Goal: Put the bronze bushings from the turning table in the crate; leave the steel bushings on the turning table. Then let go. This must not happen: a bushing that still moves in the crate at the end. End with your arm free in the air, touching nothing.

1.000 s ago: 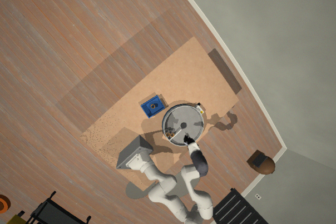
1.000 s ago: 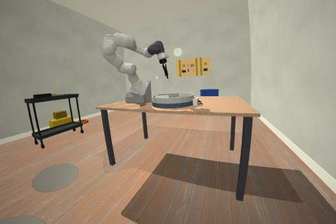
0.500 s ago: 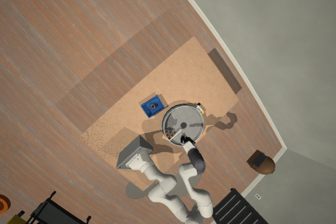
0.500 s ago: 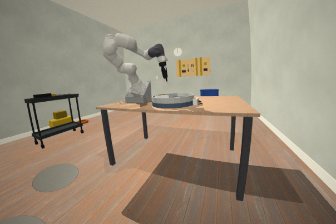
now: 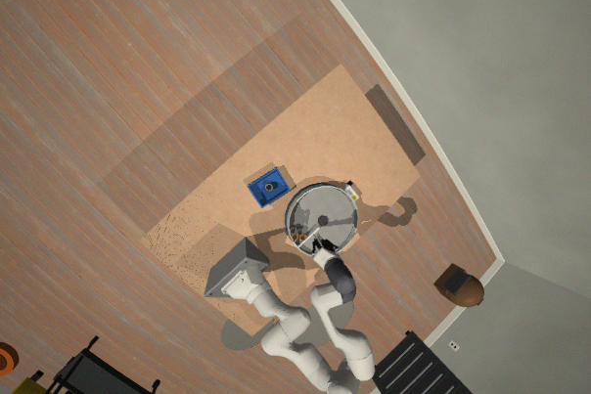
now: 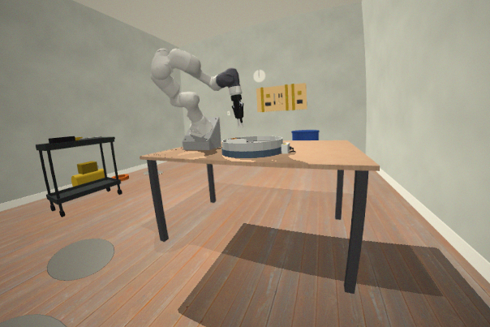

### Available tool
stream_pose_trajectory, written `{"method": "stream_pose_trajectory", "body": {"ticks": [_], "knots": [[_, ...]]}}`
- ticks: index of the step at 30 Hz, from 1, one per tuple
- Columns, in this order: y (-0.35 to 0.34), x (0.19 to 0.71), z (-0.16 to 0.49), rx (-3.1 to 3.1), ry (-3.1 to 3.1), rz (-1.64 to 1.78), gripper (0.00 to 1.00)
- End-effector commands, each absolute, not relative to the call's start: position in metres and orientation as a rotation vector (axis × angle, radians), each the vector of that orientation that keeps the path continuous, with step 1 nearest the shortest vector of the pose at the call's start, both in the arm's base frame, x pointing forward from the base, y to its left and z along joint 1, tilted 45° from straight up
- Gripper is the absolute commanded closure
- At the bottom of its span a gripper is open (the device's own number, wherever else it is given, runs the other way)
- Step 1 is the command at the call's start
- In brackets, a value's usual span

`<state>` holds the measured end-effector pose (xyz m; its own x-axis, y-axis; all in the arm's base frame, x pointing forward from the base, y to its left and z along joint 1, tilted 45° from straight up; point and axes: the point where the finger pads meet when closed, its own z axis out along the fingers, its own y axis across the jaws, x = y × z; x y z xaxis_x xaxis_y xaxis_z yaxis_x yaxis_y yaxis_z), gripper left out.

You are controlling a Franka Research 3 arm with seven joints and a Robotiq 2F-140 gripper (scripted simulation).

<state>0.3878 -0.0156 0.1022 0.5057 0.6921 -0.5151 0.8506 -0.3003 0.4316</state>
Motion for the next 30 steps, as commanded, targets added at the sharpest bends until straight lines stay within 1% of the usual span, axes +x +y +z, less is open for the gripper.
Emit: {"method": "stream_pose_trajectory", "body": {"ticks": [1,22,30], "knots": [[-0.018,0.384,0.095,1.981,1.43,-0.394,0.9],[-0.045,0.354,0.067,1.738,1.741,-0.635,0.9],[-0.051,0.349,0.063,1.688,1.795,-0.678,0.9]]}}
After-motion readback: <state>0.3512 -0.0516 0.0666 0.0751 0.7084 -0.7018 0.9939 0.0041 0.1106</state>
